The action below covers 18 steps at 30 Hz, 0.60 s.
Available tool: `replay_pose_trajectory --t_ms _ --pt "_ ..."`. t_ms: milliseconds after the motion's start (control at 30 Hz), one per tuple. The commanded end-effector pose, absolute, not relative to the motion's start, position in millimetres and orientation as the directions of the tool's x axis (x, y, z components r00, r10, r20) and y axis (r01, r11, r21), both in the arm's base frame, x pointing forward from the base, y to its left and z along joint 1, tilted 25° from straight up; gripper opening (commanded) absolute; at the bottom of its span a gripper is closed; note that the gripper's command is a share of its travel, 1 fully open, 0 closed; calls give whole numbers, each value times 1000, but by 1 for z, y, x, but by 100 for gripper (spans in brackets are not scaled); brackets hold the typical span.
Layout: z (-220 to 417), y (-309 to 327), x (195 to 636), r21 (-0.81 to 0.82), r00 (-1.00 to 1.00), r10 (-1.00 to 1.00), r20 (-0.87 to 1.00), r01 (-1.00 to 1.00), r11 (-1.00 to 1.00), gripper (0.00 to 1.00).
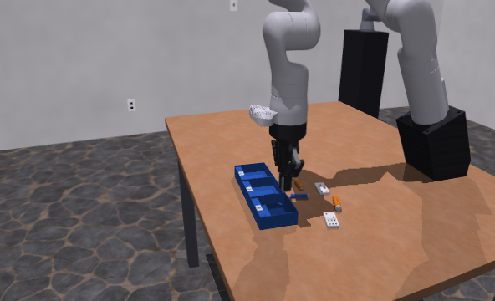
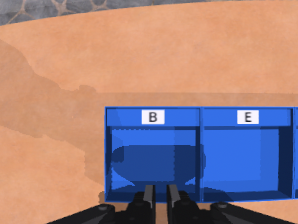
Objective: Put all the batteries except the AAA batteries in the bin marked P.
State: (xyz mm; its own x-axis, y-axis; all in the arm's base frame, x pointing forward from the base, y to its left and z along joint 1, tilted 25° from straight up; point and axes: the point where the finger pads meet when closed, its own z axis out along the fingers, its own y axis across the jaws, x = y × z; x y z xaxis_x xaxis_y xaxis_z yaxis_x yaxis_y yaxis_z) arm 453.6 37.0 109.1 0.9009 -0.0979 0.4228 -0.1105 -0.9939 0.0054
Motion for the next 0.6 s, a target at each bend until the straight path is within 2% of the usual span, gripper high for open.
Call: replay_pose_trajectory --t_ms 0,567 --pt "119 37 451 6 899 -99 427 -112 -994 9" --pt "232 43 398 6 899 -99 427 -112 -994 9"
